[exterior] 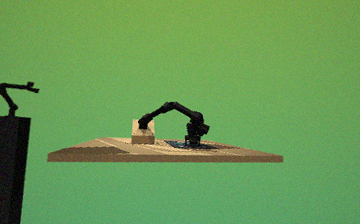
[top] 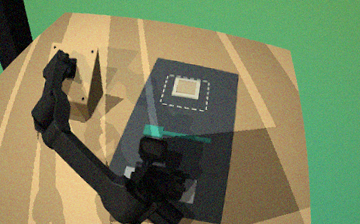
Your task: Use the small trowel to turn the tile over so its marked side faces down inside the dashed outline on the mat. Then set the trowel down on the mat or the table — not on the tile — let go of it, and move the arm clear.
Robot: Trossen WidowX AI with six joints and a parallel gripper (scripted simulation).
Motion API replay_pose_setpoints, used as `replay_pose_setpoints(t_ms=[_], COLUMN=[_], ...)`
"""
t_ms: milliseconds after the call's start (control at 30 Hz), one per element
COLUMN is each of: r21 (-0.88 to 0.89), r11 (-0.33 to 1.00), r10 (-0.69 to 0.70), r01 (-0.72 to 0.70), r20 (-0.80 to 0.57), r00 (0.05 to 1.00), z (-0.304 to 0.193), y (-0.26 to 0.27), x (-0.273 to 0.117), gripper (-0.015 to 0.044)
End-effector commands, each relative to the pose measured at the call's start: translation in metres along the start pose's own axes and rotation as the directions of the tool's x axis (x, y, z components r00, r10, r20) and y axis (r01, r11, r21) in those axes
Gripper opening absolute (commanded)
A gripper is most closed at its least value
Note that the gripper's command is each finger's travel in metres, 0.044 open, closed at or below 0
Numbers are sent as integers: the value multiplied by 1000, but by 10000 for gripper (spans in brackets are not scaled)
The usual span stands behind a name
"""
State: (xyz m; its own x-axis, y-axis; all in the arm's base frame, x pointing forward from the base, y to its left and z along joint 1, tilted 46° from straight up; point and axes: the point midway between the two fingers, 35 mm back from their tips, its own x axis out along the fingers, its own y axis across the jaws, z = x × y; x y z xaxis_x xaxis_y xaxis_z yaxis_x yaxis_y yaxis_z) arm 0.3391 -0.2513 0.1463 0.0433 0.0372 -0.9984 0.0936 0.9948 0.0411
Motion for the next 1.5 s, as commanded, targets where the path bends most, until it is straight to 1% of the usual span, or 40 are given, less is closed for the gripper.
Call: replay_pose_setpoints(t_ms=[0, 167, 300, 533, 600, 1467], r21=[-1, 2, 2, 3, 3, 3], r11=[1000, 1000, 1000, 1000, 1000, 1000], r10=[-1, -12, -13, -9, -8, -8], r01=[1, 12, 13, 9, 8, 8], r20=[10, 29, 31, 23, 22, 21], r00=[1000, 999, 999, 1000, 1000, 1000], z=[0, -1, -4, -40, -48, -49], y=[0, 1, 7, 69, 80, 81], x=[-8, -27, -32, -50, -51, -51], gripper=[300, 300, 300, 300, 300, 300])
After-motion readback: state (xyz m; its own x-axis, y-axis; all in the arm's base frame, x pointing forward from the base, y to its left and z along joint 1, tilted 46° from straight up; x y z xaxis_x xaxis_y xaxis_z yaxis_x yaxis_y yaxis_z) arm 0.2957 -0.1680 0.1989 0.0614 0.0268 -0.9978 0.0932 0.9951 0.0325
